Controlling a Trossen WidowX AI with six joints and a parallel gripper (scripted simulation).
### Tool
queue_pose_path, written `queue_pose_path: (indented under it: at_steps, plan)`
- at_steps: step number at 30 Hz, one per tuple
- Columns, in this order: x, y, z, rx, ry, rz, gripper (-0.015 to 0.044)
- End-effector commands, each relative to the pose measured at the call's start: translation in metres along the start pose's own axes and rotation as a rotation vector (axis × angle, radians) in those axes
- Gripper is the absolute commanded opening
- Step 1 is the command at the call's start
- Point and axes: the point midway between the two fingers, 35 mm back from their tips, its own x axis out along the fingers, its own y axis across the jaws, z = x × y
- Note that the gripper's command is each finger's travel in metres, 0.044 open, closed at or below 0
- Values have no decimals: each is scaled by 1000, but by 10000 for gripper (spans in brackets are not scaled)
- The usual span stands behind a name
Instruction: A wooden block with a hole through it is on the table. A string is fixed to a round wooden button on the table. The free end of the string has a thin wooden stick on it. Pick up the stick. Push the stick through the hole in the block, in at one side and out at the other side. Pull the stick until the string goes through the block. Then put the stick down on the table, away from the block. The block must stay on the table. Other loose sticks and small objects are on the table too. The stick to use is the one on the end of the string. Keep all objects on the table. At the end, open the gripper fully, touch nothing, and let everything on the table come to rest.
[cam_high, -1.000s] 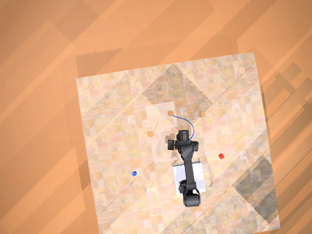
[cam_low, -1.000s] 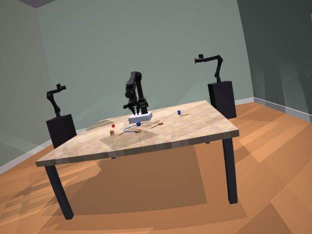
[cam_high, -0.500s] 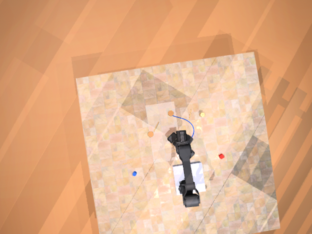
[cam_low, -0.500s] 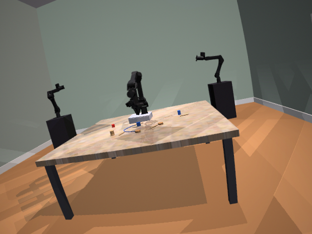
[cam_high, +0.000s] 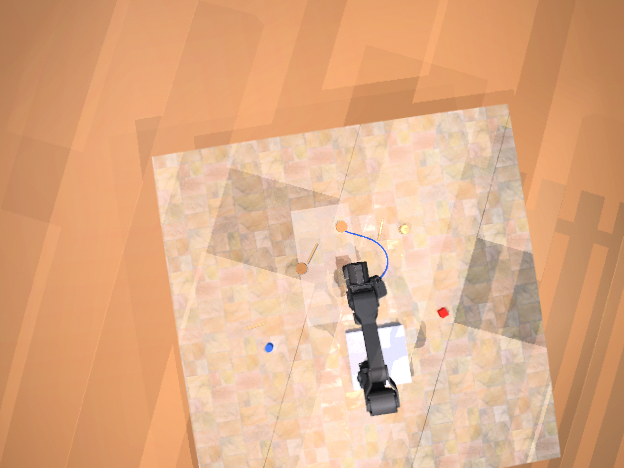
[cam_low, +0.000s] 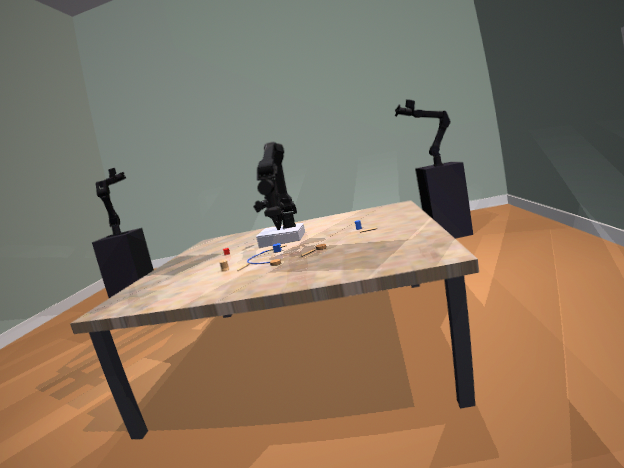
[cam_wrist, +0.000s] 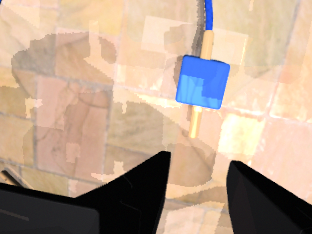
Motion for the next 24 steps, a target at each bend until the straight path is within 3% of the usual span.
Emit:
queue_pose_path:
  at_steps: [1,24]
  plan:
    - [0,-1,-3,41,7,-3,123]
    - [30,2,-3,41,7,-3,123]
